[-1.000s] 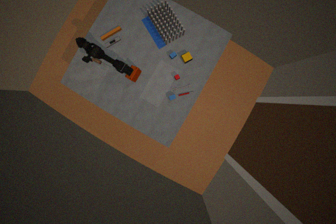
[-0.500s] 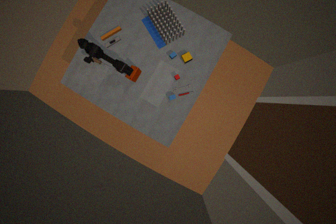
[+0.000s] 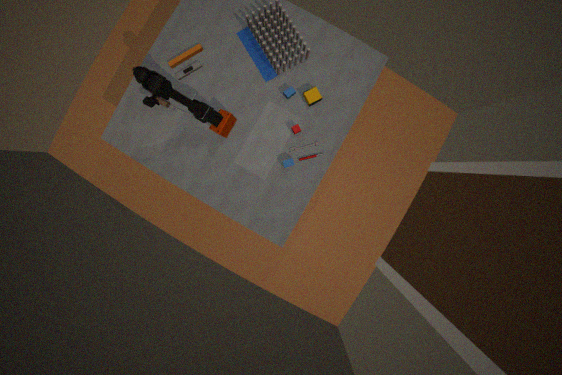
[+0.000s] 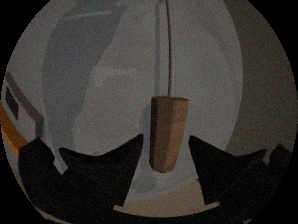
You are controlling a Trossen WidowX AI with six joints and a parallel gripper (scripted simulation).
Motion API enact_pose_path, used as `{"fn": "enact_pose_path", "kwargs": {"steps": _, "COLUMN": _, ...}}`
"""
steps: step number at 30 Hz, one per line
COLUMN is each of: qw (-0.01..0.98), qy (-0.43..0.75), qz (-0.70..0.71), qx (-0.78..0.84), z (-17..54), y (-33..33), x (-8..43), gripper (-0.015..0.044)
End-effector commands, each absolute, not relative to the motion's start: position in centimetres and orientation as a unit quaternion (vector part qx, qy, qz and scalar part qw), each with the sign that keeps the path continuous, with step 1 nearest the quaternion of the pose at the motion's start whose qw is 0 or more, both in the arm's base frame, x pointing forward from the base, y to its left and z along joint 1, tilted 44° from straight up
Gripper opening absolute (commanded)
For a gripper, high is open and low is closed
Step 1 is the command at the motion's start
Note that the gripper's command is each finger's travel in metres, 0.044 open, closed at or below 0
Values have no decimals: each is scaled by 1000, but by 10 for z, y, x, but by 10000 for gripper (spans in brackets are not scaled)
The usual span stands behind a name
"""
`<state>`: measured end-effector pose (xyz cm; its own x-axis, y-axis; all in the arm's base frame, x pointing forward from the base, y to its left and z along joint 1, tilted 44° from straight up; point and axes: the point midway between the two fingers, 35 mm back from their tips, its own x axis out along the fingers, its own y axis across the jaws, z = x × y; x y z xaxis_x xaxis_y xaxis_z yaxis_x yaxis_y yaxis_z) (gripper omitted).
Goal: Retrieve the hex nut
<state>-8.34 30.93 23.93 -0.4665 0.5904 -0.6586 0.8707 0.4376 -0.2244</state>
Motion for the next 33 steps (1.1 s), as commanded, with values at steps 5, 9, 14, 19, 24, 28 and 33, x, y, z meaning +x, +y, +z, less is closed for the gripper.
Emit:
{"fn": "enact_pose_path", "kwargs": {"steps": 5, "qw": 251, "qy": 809, "qz": -281, "qx": 450, "z": 237, "y": 310, "x": -84, "gripper": 175}}
{"fn": "enact_pose_path", "kwargs": {"steps": 9, "qw": 251, "qy": 809, "qz": -281, "qx": 450, "z": 237, "y": 310, "x": -84, "gripper": 148}}
{"fn": "enact_pose_path", "kwargs": {"steps": 14, "qw": 251, "qy": 810, "qz": -281, "qx": 450, "z": 259, "y": 290, "x": -82, "gripper": 17}}
{"fn": "enact_pose_path", "kwargs": {"steps": 19, "qw": 252, "qy": 810, "qz": -280, "qx": 450, "z": 279, "y": 267, "x": -79, "gripper": 0}}
{"fn": "enact_pose_path", "kwargs": {"steps": 24, "qw": 251, "qy": 808, "qz": -279, "qx": 454, "z": 279, "y": 269, "x": -77, "gripper": 0}}
{"fn": "enact_pose_path", "kwargs": {"steps": 28, "qw": 248, "qy": 800, "qz": -271, "qx": 474, "z": 279, "y": 281, "x": -61, "gripper": 0}}
{"fn": "enact_pose_path", "kwargs": {"steps": 33, "qw": 268, "qy": 810, "qz": -233, "qx": 466, "z": 279, "y": 282, "x": -58, "gripper": 0}}
